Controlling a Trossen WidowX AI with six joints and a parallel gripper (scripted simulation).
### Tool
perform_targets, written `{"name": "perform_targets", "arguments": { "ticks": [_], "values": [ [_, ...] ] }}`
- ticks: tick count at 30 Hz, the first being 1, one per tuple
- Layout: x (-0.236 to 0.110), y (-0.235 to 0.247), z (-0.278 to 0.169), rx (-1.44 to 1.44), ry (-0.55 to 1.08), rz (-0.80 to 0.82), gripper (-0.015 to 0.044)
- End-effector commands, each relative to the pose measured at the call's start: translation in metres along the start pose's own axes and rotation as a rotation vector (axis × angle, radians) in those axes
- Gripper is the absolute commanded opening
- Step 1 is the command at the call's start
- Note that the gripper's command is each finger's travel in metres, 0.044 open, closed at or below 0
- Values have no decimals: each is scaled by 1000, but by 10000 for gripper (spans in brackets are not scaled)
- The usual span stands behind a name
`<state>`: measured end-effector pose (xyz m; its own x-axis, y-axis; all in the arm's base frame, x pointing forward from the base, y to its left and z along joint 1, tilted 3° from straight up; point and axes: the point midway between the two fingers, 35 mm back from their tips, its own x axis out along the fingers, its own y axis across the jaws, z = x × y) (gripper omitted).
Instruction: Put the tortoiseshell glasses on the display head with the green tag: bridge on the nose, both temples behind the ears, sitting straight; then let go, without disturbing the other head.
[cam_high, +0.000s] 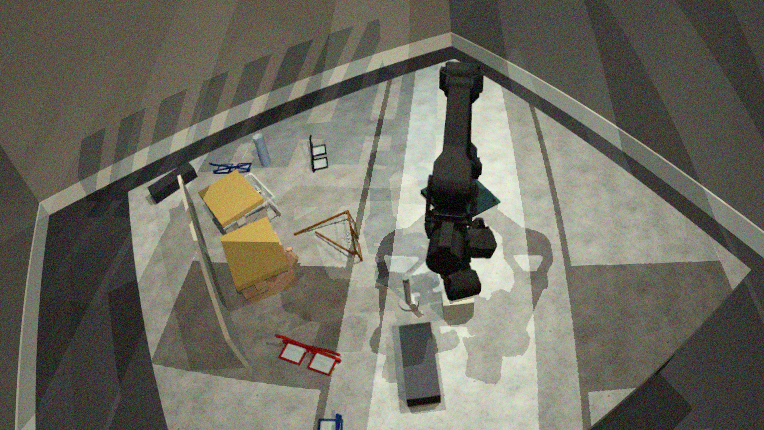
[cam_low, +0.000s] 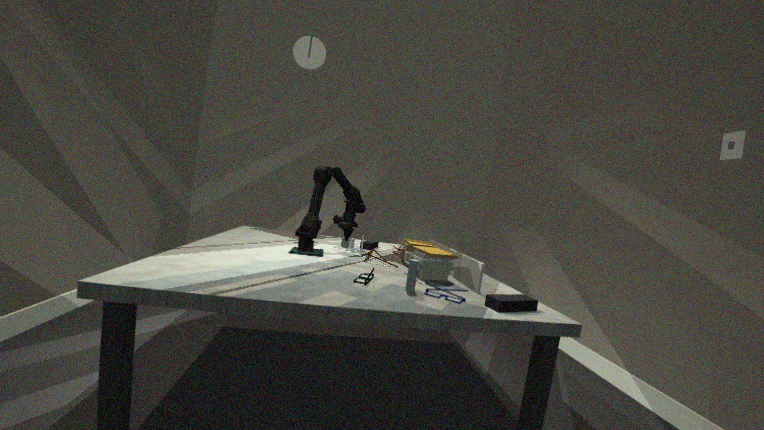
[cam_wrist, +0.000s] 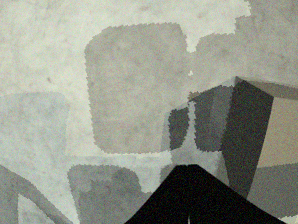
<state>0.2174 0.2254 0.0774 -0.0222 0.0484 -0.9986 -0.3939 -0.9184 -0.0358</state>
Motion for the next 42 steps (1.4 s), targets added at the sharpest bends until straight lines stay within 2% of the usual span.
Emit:
{"name": "perform_targets", "arguments": {
  "ticks": [1, 3, 9, 17, 30, 35, 42],
  "values": [
    [-34, 24, -1, 0, 7, -11, 0],
    [-46, 36, -1, 0, 7, -10, 0],
    [-48, 38, 0, 0, 7, -10, 0],
    [-45, 32, -1, 4, 9, -18, 200],
    [-45, 33, -3, 17, 9, -18, 200],
    [-45, 64, -55, 359, 14, -16, 200],
    [-42, 132, -128, 909, 23, -13, 200]
  ]
}}
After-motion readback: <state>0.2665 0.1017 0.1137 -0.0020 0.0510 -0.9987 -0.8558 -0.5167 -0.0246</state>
